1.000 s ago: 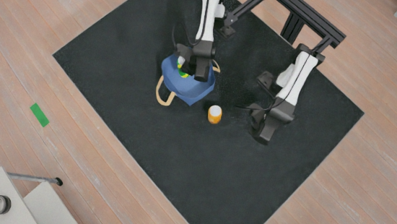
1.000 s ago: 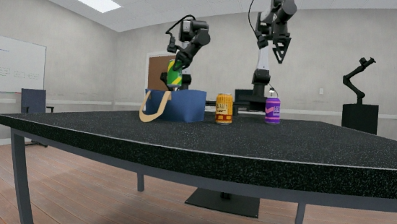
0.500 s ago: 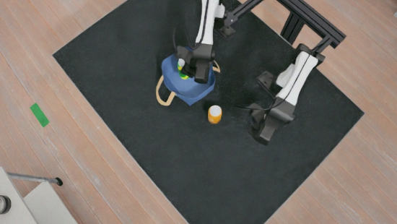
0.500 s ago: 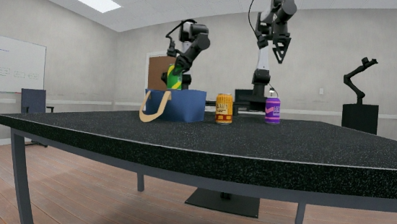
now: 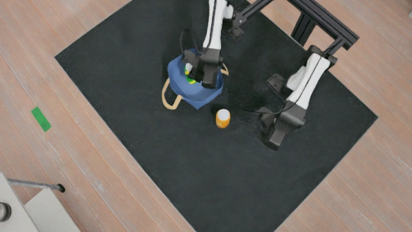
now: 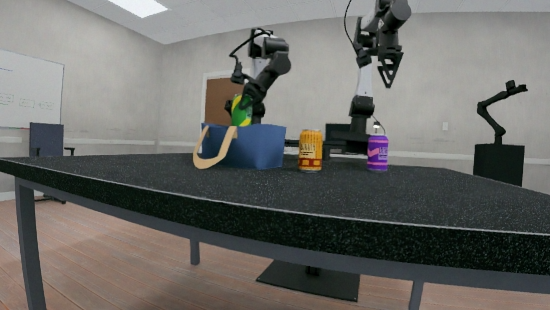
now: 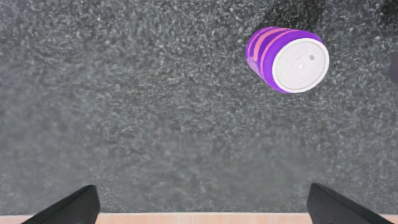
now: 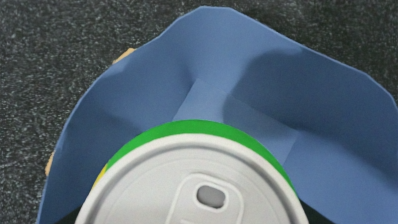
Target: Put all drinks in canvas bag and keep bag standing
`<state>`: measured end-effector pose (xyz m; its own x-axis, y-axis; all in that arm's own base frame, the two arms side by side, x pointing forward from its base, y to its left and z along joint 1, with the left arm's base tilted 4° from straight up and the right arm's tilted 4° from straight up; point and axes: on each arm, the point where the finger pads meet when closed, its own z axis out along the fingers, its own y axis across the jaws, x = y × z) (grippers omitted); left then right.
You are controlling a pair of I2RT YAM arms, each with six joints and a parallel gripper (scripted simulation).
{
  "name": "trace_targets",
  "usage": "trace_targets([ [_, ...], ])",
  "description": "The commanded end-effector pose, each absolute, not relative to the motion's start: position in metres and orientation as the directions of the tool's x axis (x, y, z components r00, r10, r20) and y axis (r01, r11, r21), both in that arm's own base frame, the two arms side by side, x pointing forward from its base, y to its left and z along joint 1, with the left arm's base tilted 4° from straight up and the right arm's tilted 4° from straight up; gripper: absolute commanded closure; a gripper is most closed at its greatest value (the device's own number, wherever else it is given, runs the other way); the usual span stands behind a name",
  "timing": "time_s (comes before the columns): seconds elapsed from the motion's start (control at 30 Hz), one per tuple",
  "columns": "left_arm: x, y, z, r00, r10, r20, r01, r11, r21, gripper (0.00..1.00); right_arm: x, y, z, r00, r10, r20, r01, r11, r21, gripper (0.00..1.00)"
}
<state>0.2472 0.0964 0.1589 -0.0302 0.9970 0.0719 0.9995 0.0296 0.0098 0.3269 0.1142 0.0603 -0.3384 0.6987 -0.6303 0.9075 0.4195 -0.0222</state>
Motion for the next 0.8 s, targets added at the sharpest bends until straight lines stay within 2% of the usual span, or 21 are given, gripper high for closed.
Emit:
trace_targets([
  [0.0, 0.247, 0.094, 0.166, -0.032, 0.997, 0.068, 0.999, 0.029, 0.042, 0.00, 0.334, 0.108, 0.059, -0.327, 0.675, -0.661, 0.904, 0.427, -0.012, 0.30],
  [0.77, 0.247, 0.094, 0.166, -0.032, 0.997, 0.068, 0.999, 0.029, 0.042, 0.00, 0.332, 0.103, 0.027, -0.336, 0.666, -0.666, 0.905, 0.424, -0.032, 0.30],
])
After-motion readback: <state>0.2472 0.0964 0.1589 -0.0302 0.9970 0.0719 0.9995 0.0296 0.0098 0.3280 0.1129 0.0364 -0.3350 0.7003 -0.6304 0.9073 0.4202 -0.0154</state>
